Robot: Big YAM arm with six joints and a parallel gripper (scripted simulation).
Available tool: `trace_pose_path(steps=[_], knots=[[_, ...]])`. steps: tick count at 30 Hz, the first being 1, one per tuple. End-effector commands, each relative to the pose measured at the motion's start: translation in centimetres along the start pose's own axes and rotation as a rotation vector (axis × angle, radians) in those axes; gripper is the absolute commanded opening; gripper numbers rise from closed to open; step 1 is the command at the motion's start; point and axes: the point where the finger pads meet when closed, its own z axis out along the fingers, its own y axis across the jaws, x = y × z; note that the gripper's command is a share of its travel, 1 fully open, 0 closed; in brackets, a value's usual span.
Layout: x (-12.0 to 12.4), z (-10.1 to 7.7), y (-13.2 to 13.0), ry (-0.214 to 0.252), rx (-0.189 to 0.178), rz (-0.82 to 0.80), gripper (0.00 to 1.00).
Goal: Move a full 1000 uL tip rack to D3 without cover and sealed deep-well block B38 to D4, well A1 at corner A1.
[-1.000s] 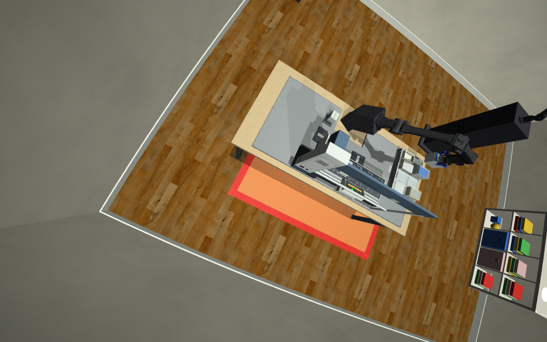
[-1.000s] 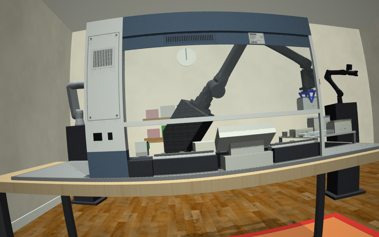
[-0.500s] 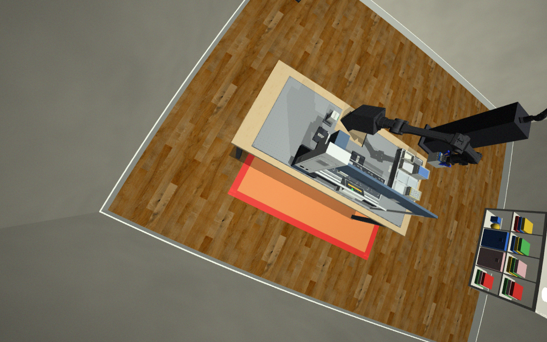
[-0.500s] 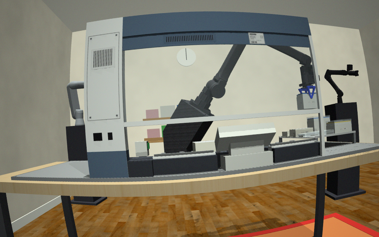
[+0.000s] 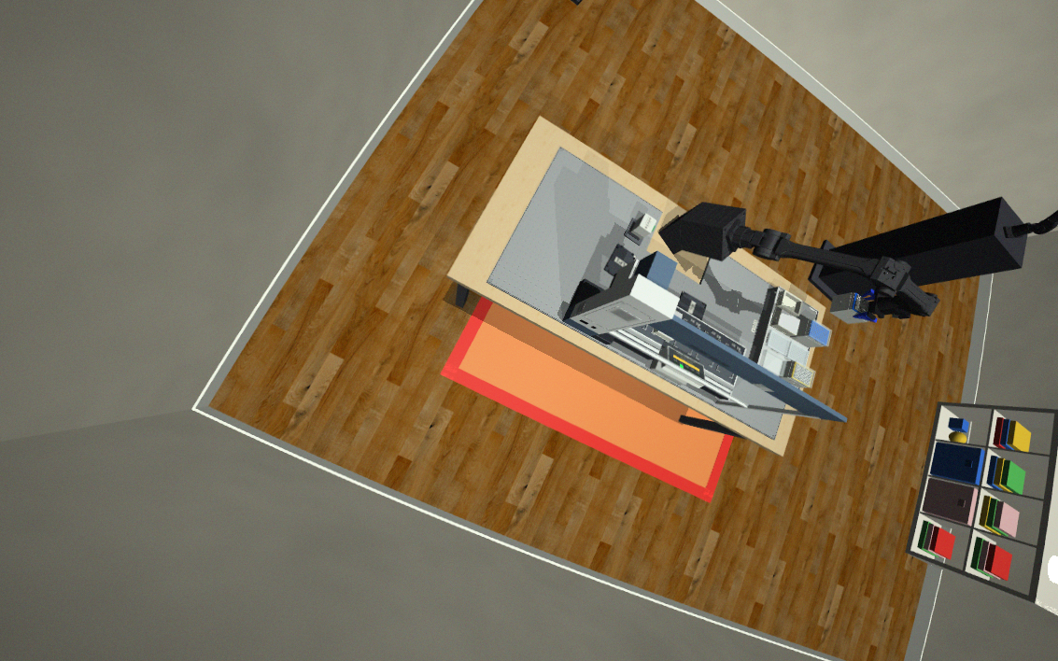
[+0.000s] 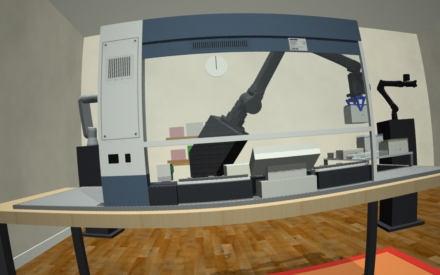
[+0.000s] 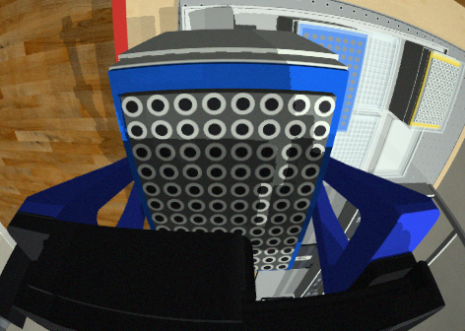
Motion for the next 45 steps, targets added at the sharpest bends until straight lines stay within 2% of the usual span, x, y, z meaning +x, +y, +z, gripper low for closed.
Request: trace_pose_path(steps=[1,5,6,12,22,23,24,30,35,36,43,44,45], knots=[[-1.9,-4.9,-0.6,-0.085,-0.017,0.035,0.0],[-1.9,-4.8,-0.4,-0.078,-0.016,0.032,0.0],[-1.9,-3.7,-0.4,-0.057,-0.008,0.032,0.0],[-1.8,-6.7,-0.8,-0.089,-0.019,0.038,0.0],[-1.7,-7.8,-0.9,-0.085,-0.018,0.04,0.0],[-1.1,-6.1,-0.3,-0.049,-0.01,0.025,0.0],[-1.7,-7.2,-0.2,-0.07,-0.017,0.03,0.0],[-1.6,-9.0,-0.7,-0.084,-0.02,0.037,0.0],[-1.8,-8.1,-1.1,-0.076,-0.01,0.047,0.0],[-1.1,-7.0,-0.6,-0.052,-0.009,0.024,0.0],[-1.1,-7.0,-0.6,-0.052,-0.009,0.024,0.0],[-1.3,-8.1,-2.5,-0.073,-0.007,0.038,0.0],[-0.9,-7.5,-2.7,-0.063,-0.005,0.032,0.0]])
